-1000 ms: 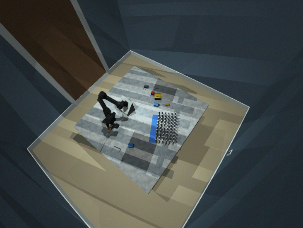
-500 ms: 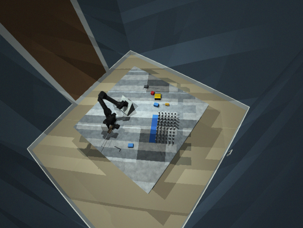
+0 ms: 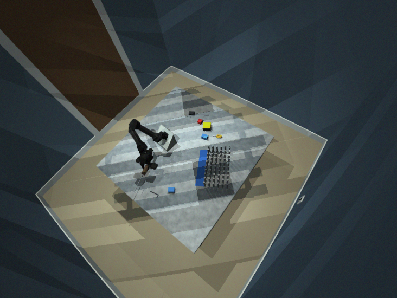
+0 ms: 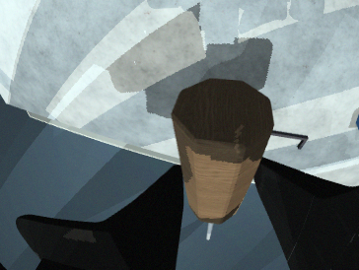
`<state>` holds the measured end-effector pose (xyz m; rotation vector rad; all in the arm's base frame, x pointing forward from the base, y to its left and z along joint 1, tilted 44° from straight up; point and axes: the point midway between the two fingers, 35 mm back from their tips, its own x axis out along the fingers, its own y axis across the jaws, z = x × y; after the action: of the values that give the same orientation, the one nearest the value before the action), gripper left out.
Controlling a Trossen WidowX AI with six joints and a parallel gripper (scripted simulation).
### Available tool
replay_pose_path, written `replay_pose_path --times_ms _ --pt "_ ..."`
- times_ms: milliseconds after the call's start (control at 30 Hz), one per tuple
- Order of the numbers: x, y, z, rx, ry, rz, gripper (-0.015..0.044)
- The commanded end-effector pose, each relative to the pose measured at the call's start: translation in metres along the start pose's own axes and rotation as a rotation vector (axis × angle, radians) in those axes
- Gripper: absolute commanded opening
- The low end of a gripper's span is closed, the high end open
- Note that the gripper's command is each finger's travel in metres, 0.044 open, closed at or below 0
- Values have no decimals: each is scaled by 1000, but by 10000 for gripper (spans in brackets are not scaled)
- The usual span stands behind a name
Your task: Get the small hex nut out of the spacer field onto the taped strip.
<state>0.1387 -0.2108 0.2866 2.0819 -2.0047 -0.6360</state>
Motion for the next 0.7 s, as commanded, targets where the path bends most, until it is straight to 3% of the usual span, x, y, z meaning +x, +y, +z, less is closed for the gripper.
replay_pose_path --times_ms 0,667 --pt "3 -2 1 -5 -1 -3 0" --pt "15 -9 7 -10 -12 -2 0"
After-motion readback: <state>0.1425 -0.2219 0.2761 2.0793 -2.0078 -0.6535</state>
